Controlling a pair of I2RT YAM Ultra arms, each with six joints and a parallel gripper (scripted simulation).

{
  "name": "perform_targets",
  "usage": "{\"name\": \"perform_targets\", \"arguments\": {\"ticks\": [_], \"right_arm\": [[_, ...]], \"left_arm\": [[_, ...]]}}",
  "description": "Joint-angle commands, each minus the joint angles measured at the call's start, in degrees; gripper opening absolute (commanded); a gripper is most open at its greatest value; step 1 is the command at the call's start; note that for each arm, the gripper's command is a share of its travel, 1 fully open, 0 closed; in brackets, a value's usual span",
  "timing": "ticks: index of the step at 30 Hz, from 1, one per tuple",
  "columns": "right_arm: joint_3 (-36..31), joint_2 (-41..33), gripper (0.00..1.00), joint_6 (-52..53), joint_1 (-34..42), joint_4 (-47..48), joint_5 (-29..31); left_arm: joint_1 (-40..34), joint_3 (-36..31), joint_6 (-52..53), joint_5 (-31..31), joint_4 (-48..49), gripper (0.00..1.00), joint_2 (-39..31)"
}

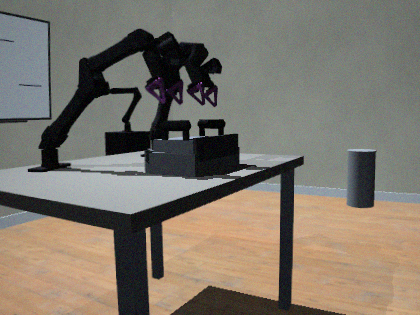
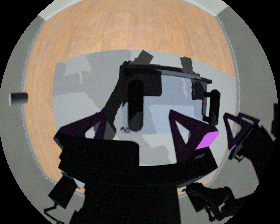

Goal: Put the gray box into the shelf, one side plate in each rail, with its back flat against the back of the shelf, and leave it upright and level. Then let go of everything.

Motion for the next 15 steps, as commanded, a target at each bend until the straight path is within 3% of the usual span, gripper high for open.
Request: {"name": "perform_targets", "arguments": {"ticks": [1, 8, 9, 10, 15], "right_arm": [[2.24, -0.16, 1.0, 0.25, 0.04, -0.62, 0.37], [2.08, 0.32, 1.0, 0.43, 0.14, -0.51, 0.4], [0.78, -3.85, 1.0, 0.13, 0.15, 4.06, 0.39], [2.08, -0.92, 1.0, 0.51, 0.57, -0.31, 0.45], [2.08, -0.91, 1.0, 0.51, 0.57, -0.31, 0.45]], "left_arm": [[-0.31, 1.56, -0.27, -0.55, -0.63, 1.0, 0.54], [-0.3, 1.56, -0.26, -0.55, -0.63, 1.0, 0.6], [-0.3, 1.56, -0.26, -0.55, -0.63, 1.0, 0.6], [-1.01, 2.37, -0.5, -0.66, -0.65, 1.0, -2.69], [-1.04, 2.9, -0.5, -0.69, -0.9, 1.0, -2.42]]}}
